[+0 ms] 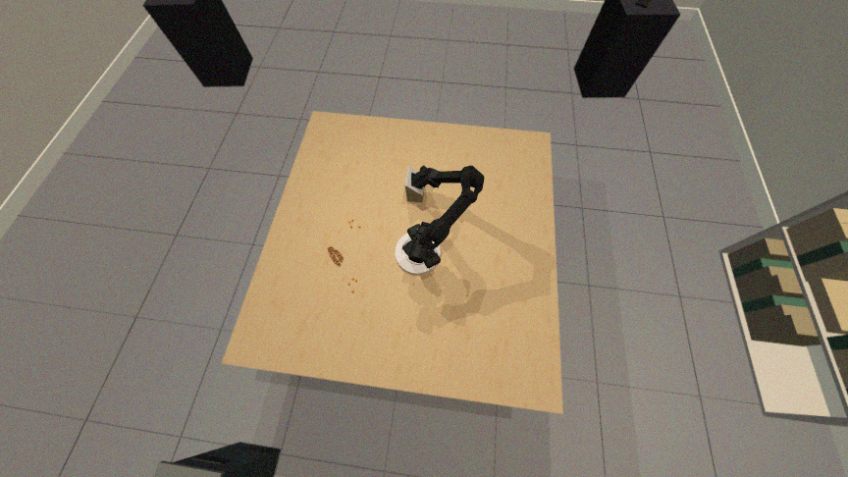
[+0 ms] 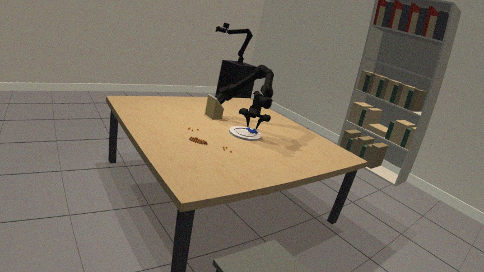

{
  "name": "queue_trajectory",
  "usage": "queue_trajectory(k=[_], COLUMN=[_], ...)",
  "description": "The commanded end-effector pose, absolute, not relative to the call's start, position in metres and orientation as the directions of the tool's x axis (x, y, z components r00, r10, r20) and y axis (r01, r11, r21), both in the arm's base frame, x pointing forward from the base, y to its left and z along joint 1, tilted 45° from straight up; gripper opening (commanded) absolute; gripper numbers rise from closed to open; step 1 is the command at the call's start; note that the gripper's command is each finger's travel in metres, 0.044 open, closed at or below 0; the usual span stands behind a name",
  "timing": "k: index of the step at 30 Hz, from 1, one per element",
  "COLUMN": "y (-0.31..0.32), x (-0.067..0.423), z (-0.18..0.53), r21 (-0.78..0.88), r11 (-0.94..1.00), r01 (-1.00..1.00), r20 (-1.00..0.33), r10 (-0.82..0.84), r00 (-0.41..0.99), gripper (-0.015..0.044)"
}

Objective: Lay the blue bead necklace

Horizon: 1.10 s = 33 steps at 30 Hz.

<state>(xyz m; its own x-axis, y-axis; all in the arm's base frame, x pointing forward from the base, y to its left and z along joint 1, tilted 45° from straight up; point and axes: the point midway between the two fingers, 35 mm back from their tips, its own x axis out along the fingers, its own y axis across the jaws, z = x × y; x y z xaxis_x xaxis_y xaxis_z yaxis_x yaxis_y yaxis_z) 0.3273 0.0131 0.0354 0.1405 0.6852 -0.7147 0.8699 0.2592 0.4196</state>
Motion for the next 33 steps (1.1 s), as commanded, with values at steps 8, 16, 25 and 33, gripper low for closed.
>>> queue_trajectory(k=[8,16,25,33], y=[0.024,0.033,0.033,0.033], x=[0.329,0.329,0.33,0.33], z=[0.024,0.015,0.015,0.015], r21=[0.413,0.41,0.413,0.413], r11=[0.256,0.255,0.259,0.259], r01=[0.874,0.876,0.873,0.873], r20=[-0.714,-0.713,-0.715,-0.715], r10=[0.687,0.688,0.686,0.686], r00=[0.136,0.133,0.135,0.135], gripper=[0.025,0.025,0.0171,0.002])
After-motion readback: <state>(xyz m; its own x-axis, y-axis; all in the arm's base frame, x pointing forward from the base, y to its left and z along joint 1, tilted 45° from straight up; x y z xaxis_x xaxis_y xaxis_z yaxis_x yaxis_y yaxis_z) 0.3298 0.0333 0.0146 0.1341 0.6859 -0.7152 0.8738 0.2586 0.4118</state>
